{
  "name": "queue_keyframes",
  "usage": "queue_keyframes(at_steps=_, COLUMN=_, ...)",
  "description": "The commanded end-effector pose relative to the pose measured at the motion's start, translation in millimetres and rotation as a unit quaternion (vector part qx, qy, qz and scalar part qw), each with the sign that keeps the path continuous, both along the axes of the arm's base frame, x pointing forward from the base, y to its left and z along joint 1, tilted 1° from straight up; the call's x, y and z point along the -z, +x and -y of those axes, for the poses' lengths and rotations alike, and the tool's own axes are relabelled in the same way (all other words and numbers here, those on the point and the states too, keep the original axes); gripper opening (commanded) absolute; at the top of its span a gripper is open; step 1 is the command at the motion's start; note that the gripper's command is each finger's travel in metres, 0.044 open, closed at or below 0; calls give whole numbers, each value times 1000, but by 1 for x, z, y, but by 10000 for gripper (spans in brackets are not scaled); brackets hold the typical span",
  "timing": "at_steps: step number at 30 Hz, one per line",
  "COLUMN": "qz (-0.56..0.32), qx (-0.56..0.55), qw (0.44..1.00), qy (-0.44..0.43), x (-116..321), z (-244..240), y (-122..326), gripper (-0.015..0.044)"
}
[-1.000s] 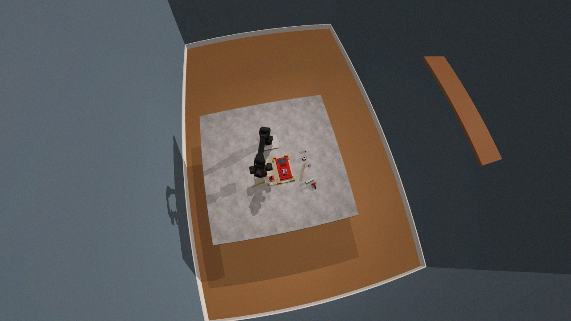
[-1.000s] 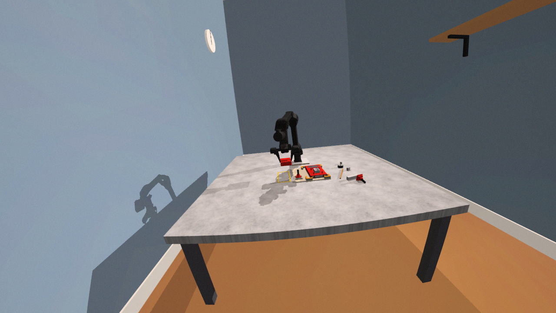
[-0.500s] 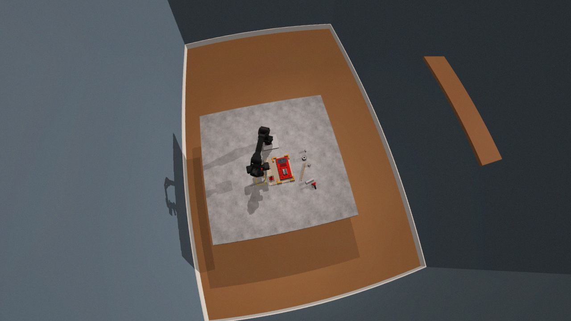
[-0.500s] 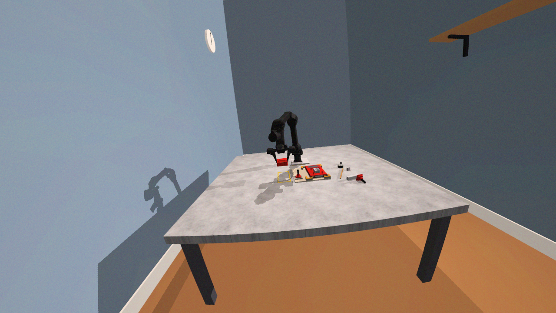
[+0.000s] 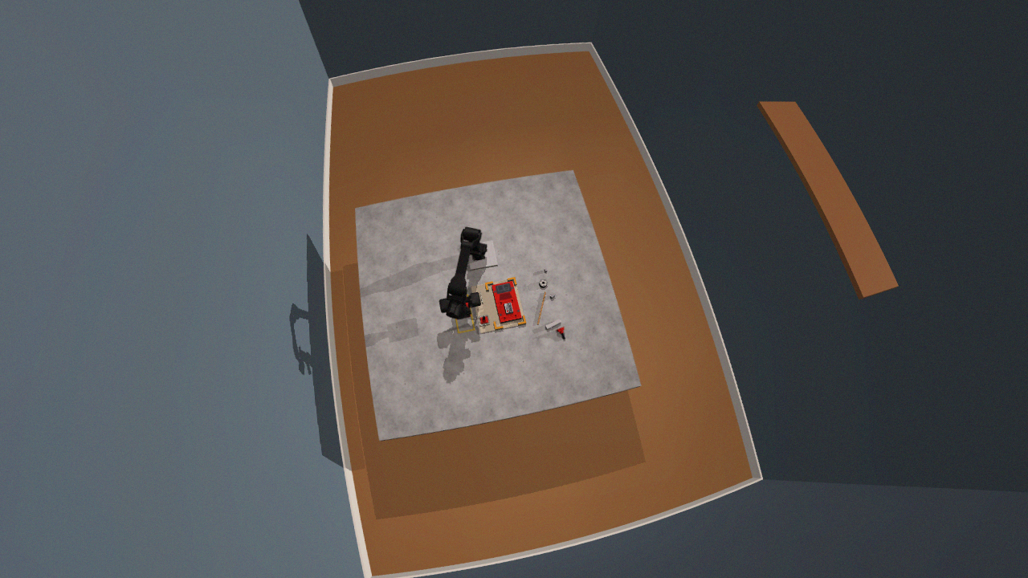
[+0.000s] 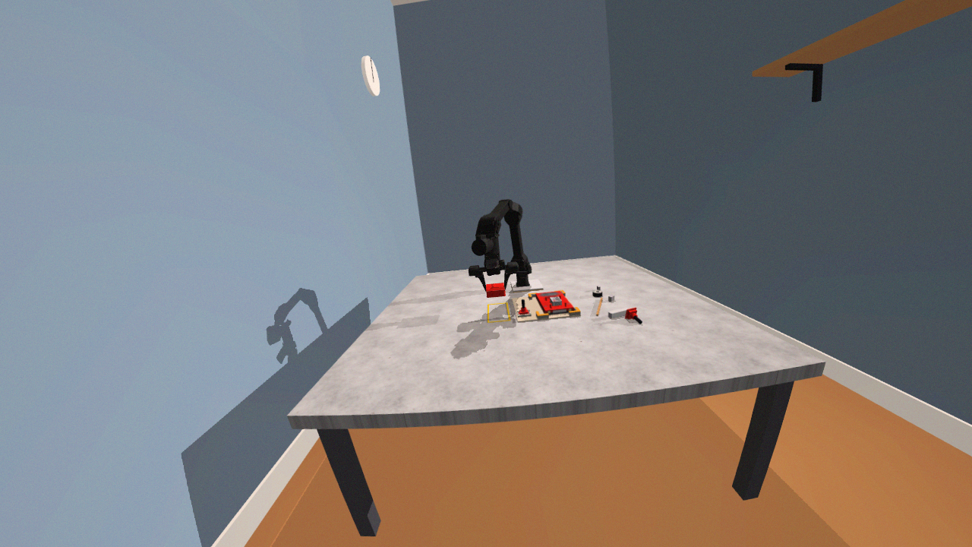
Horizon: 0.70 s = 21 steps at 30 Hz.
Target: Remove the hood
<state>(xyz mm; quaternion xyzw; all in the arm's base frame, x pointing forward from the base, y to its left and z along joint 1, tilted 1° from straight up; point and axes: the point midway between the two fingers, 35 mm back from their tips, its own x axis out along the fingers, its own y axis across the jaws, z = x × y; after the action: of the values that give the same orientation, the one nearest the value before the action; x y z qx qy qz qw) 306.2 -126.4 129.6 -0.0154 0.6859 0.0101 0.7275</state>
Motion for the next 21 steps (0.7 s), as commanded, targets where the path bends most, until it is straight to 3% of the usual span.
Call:
queue_keyframes(at_steps=1, qz=-2, qx=-2, qw=1000, qy=3, x=5, z=-1, y=0, gripper=0)
queue_keyframes(at_steps=21, qz=-2, qx=-2, qw=1000, qy=3, x=24, z=-1, y=1, gripper=0)
